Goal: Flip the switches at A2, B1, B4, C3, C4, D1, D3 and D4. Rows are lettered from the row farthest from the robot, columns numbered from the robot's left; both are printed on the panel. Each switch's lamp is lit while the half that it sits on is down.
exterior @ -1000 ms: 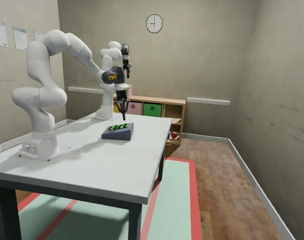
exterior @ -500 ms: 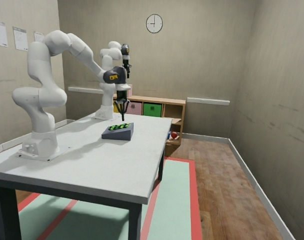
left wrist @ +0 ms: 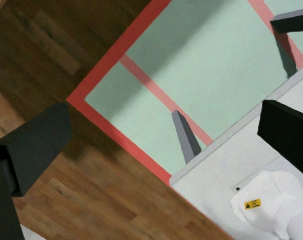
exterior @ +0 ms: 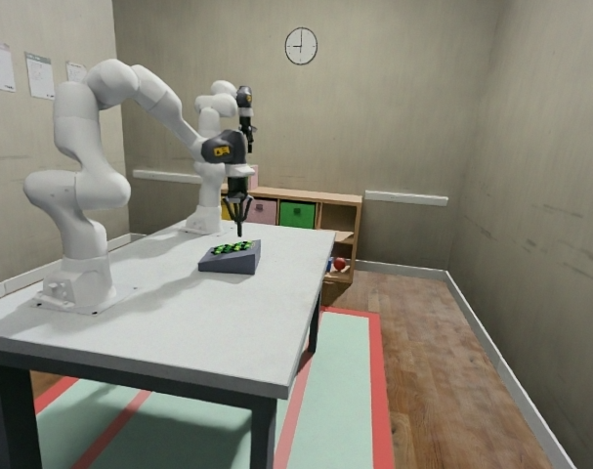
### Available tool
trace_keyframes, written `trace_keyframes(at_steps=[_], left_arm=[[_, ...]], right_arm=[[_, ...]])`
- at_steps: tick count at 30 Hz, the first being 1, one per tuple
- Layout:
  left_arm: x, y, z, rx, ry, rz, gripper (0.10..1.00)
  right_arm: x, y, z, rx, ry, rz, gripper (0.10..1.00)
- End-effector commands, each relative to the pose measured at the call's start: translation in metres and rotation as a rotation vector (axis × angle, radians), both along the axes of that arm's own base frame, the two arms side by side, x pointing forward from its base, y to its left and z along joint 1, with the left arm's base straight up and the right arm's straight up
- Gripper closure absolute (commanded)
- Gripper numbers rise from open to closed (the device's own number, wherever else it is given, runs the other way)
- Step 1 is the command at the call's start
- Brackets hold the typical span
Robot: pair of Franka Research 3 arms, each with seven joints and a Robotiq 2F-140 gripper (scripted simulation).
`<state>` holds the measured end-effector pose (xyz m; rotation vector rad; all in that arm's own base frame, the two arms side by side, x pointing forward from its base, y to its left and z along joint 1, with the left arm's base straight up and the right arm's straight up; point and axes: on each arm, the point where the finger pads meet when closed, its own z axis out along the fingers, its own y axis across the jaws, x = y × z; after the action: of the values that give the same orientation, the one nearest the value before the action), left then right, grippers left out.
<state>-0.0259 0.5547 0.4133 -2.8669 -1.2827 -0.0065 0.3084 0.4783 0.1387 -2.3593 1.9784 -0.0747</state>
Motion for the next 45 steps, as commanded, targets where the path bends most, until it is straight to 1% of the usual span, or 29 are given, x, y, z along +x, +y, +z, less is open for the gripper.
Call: trace_keyframes(at_steps=[1,23,27,35,45], left_arm=[[-0.002,-0.001,0.0,-0.002,0.003,-0.007,0.098],[-0.002,-0.001,0.0,-0.002,0.003,-0.007,0.098],[-0.002,-0.001,0.0,-0.002,0.003,-0.007,0.098],[-0.002,-0.001,0.0,-0.002,0.003,-0.007,0.098],[-0.002,-0.001,0.0,-0.002,0.003,-0.007,0.098]], right_arm=[[0.0,0.0,0.0,-0.003,0.001,0.011,0.999],[-0.001,0.0,0.001,-0.003,0.001,0.011,0.999],[0.0,0.0,-0.004,-0.003,0.001,0.011,0.999],[0.001,0.0,-0.02,-0.003,0.001,0.011,0.999],[0.001,0.0,-0.022,-0.003,0.001,0.011,0.999]])
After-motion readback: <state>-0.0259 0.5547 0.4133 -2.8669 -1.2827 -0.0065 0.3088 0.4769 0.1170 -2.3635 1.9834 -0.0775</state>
